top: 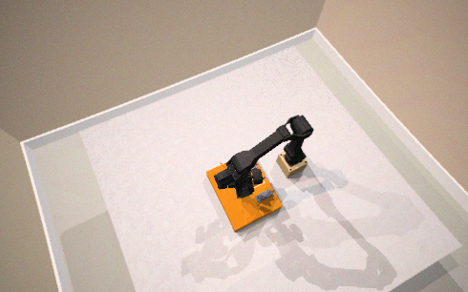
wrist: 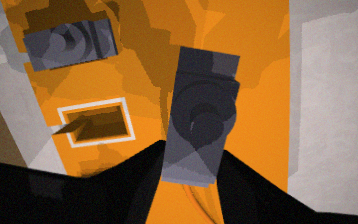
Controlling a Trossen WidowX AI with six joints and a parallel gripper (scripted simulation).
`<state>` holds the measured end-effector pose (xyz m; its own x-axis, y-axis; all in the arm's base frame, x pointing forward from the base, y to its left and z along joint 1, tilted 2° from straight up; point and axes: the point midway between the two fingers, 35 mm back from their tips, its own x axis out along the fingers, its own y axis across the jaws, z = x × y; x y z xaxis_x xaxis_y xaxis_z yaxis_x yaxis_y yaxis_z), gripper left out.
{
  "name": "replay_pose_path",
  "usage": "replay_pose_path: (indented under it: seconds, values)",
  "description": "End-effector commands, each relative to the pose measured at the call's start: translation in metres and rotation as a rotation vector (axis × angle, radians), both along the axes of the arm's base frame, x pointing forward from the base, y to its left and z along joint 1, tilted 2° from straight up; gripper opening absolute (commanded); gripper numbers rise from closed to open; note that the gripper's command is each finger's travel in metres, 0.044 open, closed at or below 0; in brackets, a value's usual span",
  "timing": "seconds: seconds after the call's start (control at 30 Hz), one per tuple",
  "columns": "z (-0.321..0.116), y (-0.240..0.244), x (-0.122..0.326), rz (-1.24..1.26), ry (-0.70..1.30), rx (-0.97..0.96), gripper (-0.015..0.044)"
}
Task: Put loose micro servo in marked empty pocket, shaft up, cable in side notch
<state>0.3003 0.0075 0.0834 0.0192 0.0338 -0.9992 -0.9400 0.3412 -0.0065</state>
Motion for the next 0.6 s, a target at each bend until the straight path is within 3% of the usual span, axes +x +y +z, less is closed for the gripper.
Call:
replay_pose_path:
  seconds: [0.0,0.57]
  values:
    - [0.0003,0.0000,0.0002,-0.138,0.002,0.003,0.0000]
    - [0.0004,-0.0001,0.0002,-0.730,0.022,0.015,0.0000]
